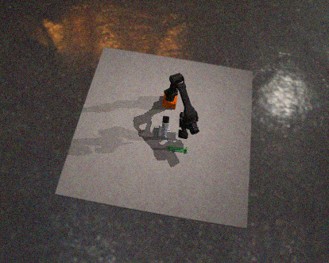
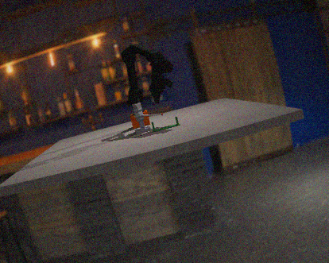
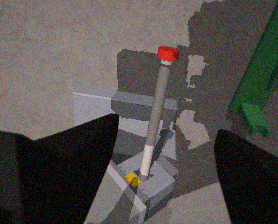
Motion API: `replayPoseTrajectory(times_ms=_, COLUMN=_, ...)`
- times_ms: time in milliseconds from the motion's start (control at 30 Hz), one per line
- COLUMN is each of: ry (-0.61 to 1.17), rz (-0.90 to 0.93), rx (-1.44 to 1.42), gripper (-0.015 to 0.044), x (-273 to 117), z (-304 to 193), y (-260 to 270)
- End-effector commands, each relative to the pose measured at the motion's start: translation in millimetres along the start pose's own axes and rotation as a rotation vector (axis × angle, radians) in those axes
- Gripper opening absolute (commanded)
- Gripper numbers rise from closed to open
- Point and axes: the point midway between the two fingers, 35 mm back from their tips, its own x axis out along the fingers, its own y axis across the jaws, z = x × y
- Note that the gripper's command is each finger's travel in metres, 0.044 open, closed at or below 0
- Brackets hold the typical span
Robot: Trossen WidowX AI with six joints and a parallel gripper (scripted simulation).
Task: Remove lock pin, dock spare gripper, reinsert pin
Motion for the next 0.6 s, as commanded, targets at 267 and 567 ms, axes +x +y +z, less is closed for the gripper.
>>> replayPoseTrajectory(times_ms=267, ry=0.001, rz=0.005, rx=-0.002, gripper=0.044, x=2.0, z=-1.2, y=0.8)
replayPoseTrajectory(times_ms=567, ry=0.001, rz=0.005, rx=-0.002, gripper=0.044, x=2.0, z=-1.2, y=0.8)
